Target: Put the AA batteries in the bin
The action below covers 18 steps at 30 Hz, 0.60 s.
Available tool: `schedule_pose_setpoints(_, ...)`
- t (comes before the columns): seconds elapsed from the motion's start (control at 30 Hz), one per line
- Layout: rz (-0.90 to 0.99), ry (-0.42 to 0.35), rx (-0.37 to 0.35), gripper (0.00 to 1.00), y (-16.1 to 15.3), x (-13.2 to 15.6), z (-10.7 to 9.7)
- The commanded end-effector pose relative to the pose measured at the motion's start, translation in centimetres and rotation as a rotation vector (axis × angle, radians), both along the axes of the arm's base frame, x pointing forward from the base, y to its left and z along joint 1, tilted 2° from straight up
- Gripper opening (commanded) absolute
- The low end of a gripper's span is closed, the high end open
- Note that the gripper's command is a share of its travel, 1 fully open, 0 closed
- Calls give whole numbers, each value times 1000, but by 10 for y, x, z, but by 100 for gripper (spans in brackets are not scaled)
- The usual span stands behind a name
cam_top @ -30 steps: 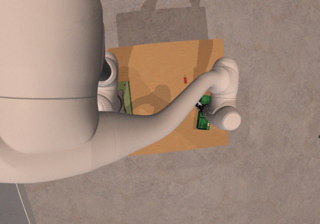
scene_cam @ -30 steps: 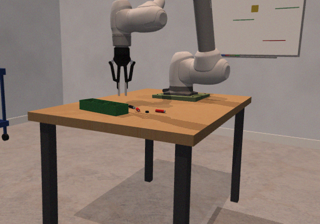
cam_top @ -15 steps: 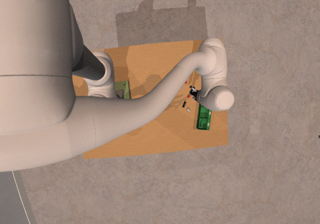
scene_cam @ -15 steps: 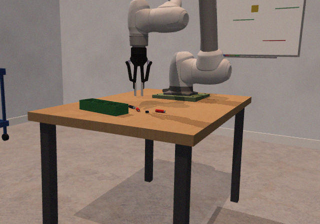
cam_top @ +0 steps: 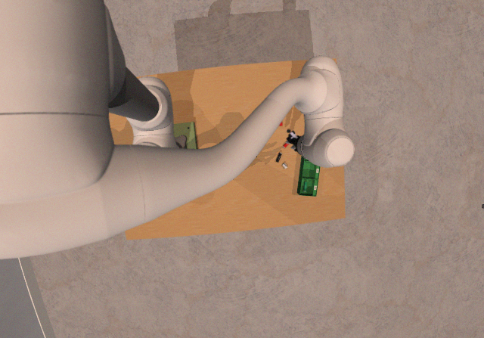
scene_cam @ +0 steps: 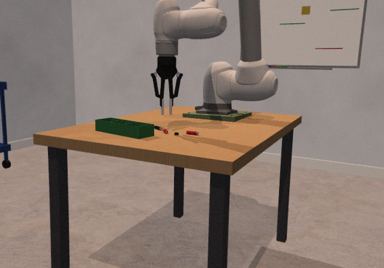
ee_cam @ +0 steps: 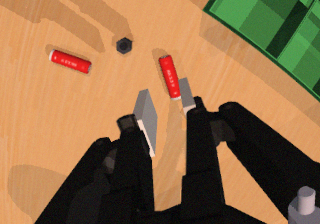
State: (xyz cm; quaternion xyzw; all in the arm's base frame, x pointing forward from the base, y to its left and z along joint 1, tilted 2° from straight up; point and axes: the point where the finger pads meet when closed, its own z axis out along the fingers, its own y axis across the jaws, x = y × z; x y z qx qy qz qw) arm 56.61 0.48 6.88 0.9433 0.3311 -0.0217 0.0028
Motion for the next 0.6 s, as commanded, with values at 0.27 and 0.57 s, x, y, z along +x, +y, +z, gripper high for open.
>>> schedule_pose_setpoints(0.27, 1, -3, -4, 17, -6, 1, 1)
schedule_pose_setpoints(0.57, 1, -3, -4, 17, -7, 2, -15)
